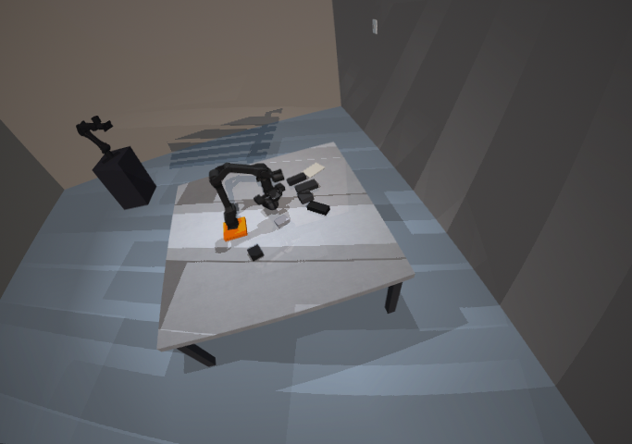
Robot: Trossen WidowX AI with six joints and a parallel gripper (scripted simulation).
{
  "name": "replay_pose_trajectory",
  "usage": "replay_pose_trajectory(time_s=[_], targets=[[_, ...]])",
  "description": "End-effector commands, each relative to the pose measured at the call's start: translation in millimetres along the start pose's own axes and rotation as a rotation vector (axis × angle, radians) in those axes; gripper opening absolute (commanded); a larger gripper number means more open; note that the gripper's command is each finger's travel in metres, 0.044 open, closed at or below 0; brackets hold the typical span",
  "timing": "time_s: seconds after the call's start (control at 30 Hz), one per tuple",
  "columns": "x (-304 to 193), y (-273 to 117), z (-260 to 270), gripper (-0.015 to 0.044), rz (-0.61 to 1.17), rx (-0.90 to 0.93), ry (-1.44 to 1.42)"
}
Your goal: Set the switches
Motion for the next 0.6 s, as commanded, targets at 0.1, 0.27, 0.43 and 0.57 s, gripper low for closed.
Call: replay_pose_trajectory(time_s=[0.1, 0.27, 0.43, 0.57], targets=[[-5, -6, -1, 0.0336, -0.006, 0.013, 0.002], [-11, -9, -3, 0.0336, -0.018, 0.015, 0.002], [-15, -11, -3, 0.0336, -0.03, 0.016, 0.002], [-18, -13, -4, 0.0336, -0.037, 0.017, 0.002]])
Point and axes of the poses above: the point midway between the two fingers, 35 mm back from their tips, its own y axis out along the fingers, its own z axis across the jaws, x = y × z, the point moved 8 cm from there along -y, back along the fingers, and after that the axes turned 7 degrees about y, right-handed, at the moved point
